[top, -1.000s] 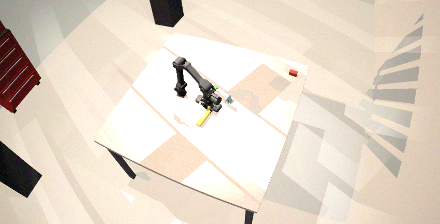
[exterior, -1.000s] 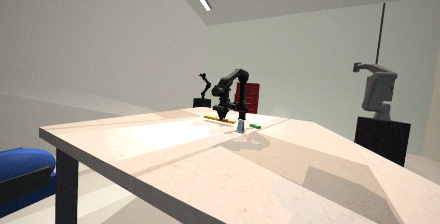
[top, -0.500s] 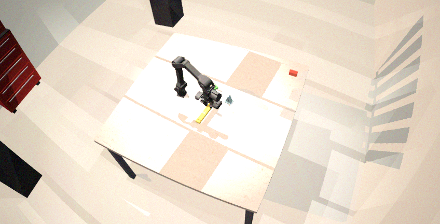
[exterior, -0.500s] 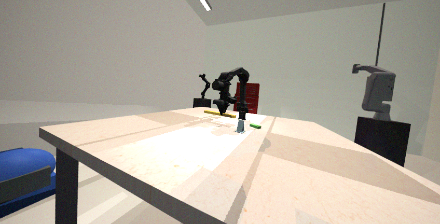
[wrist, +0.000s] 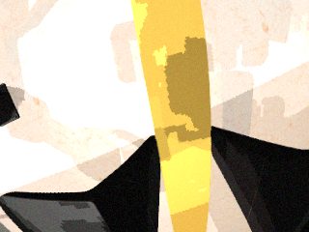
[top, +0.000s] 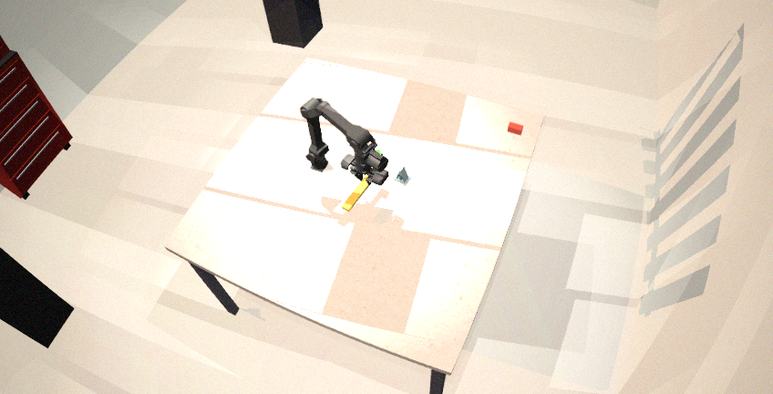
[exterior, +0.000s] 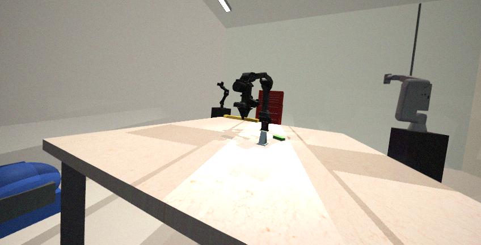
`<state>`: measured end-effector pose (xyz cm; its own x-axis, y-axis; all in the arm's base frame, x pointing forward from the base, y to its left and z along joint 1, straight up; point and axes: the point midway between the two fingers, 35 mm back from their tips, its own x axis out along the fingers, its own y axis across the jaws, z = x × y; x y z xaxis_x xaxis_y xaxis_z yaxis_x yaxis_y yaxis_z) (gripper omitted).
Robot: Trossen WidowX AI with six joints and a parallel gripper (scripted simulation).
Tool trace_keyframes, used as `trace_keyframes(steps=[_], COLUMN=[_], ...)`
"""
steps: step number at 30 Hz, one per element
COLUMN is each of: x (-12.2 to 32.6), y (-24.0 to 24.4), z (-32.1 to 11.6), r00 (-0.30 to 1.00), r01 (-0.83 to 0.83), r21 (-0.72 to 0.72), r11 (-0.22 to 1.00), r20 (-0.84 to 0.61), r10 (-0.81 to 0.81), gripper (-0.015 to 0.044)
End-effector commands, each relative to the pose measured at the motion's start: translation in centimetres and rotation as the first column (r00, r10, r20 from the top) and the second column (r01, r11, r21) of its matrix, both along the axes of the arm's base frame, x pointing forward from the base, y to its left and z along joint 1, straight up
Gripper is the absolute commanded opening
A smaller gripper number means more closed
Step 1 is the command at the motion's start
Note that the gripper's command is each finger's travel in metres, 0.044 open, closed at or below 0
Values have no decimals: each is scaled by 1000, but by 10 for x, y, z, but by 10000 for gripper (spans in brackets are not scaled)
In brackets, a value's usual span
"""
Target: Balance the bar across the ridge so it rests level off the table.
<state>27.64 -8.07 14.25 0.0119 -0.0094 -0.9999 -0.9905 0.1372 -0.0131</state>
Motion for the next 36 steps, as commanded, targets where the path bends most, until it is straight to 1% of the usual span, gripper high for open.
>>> trace_keyframes(steps=[1, 7, 13, 19, 27, 36], x=[-1, -1, 13, 27, 42, 56], y=[1, 3, 16, 32, 55, 85], z=[14, 21, 23, 25, 26, 27], r00=[1000, 1000, 982, 934, 824, 641], r01=[-6, -25, -190, -358, -566, -768], r21=[2, 2, -1, -4, -8, -13], r11=[1000, 1000, 982, 934, 824, 641], r20=[12, 12, 12, 11, 10, 7], r10=[5, 25, 190, 358, 566, 768], gripper=[0, 0, 0, 0, 0, 0])
